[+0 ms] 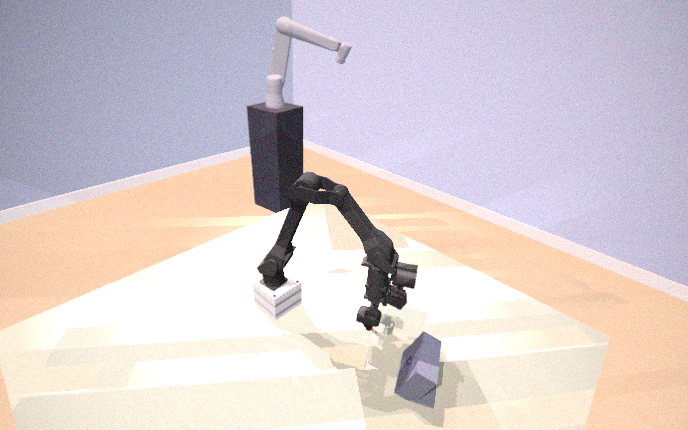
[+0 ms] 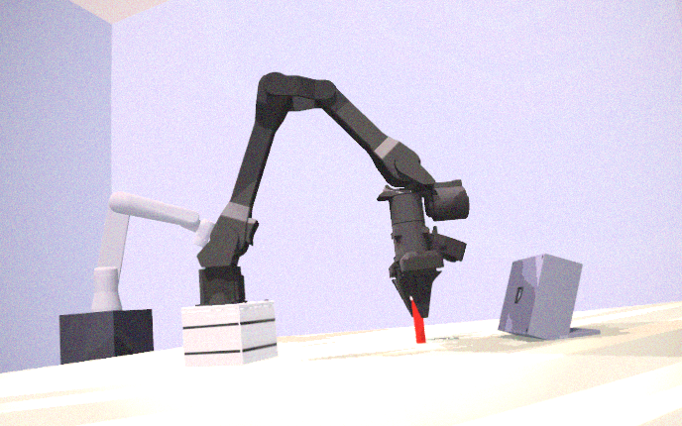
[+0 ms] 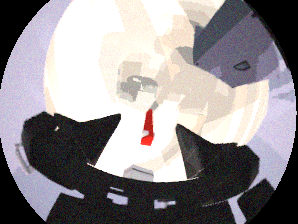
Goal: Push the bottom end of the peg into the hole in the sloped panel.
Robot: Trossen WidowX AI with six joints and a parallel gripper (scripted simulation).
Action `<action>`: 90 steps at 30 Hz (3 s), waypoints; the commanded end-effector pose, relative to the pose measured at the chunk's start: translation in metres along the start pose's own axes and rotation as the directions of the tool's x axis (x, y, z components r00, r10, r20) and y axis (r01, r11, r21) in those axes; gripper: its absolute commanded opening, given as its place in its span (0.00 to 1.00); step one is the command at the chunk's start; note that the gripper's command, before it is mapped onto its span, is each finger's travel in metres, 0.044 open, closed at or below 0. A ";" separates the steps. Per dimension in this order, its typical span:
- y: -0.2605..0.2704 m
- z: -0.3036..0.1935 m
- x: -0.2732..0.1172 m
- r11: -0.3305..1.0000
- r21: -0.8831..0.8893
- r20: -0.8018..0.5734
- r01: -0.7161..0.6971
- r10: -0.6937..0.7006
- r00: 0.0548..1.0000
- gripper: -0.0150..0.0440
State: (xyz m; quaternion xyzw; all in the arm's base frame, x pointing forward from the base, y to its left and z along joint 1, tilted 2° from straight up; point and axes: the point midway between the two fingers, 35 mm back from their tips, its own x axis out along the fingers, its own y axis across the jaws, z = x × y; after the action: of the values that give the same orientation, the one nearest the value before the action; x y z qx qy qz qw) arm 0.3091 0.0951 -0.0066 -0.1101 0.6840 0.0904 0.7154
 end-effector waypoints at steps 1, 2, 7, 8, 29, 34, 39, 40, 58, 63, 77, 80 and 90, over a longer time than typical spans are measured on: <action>0.001 -0.003 0.004 1.000 0.003 -0.007 -0.004 0.004 1.000 1.00; 0.000 0.000 0.001 1.000 0.000 -0.001 0.000 0.000 1.000 0.96; 0.000 0.000 0.001 1.000 0.000 -0.001 0.000 0.000 1.000 0.73; 0.000 0.000 0.001 1.000 0.000 -0.001 0.000 0.000 1.000 0.69; 0.000 0.001 -0.008 1.000 0.000 -0.001 0.000 0.000 1.000 0.25; 0.000 0.001 -0.034 1.000 0.001 -0.003 -0.002 0.002 1.000 0.25; 0.000 -0.001 -0.064 1.000 0.002 -0.005 -0.003 0.003 1.000 0.25; -0.001 -0.002 -0.070 1.000 0.002 -0.006 -0.003 0.003 1.000 0.25; -0.005 0.001 -0.070 0.992 0.119 0.030 -0.027 0.023 0.999 0.25; -0.007 0.004 -0.066 0.983 0.180 0.050 -0.041 0.033 0.998 0.25; -0.014 0.011 -0.055 0.935 0.342 0.107 -0.091 0.057 0.993 0.25; -0.015 0.012 -0.053 0.921 0.375 0.119 -0.103 0.062 0.991 0.25; -0.020 0.017 -0.046 0.866 0.479 0.160 -0.145 0.076 0.984 0.25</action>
State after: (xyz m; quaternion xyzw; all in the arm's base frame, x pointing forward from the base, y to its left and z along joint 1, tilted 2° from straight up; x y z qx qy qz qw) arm 0.3287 0.0831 0.0449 0.0966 0.6429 -0.0253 0.7595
